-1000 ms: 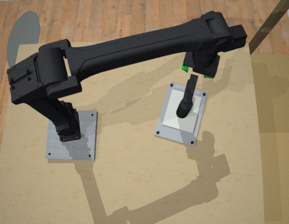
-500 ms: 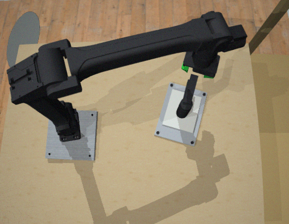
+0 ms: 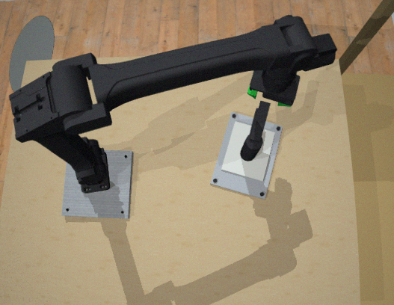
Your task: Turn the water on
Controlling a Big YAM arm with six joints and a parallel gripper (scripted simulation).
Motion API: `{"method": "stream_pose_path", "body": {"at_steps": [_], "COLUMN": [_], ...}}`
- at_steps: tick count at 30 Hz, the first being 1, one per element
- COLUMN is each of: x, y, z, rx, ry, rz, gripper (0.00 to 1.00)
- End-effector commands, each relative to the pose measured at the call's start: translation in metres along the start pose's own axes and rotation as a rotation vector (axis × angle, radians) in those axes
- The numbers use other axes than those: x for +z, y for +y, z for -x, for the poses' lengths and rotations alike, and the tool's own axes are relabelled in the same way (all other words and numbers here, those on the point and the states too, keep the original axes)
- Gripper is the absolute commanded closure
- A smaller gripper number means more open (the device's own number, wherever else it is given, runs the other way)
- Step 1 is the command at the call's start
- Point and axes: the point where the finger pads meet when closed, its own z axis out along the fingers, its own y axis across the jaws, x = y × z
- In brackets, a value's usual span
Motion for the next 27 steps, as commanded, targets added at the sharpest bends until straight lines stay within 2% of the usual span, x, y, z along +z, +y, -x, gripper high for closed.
{"method": "stream_pose_path", "body": {"at_steps": [1, 12, 27], "x": [-0.011, 0.017, 0.042], "y": [-0.014, -0.007, -0.007], "z": [0.008, 0.003, -0.001], "rx": [-0.011, -0.010, -0.005], "ry": [-0.015, 0.002, 0.005], "rz": [-0.026, -0.003, 0.002], "gripper": [0.38, 0.38, 0.38]}}
